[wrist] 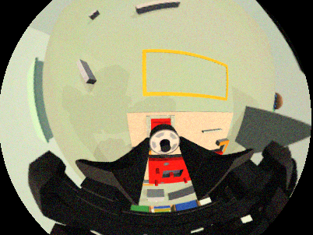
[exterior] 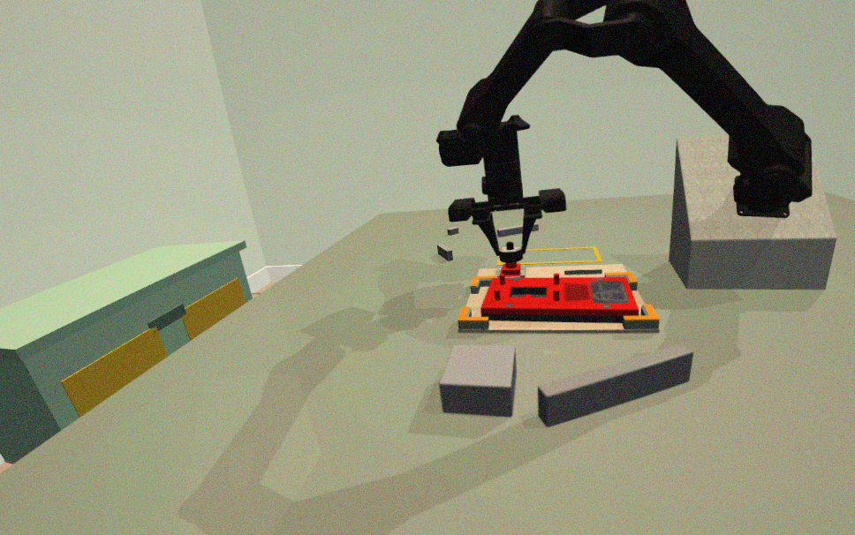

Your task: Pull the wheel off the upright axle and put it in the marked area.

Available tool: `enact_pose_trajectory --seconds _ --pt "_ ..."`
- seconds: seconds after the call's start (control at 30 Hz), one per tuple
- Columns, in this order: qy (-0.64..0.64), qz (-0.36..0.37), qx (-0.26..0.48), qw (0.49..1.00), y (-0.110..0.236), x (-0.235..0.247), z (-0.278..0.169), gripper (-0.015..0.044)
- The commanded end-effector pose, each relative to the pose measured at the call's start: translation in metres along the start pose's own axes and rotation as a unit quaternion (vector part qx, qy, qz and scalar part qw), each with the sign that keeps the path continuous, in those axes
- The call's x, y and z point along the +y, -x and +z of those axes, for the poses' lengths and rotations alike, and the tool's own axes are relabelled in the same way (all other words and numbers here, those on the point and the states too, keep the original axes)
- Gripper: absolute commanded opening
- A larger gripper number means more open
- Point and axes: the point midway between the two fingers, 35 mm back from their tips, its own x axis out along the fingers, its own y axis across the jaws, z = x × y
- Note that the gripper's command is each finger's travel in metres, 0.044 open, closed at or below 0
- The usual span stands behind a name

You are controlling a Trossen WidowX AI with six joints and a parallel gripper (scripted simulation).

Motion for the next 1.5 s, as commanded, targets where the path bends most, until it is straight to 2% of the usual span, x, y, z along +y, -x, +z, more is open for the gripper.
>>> enact_pose_trajectory --seconds 0.0,1.07,1.37,1.47 --pt "-0.013 0.01 -0.002 1.0 0.019 -0.002 0.004 0.0" --pt "-0.014 0.011 -0.002 1.0 0.03 -0.003 0.003 0.0" --pt "-0.015 0.011 -0.002 1.0 0.065 -0.005 0.003 0.0" --pt "-0.019 0.011 -0.001 1.0 0.057 -0.006 0.008 0.0"
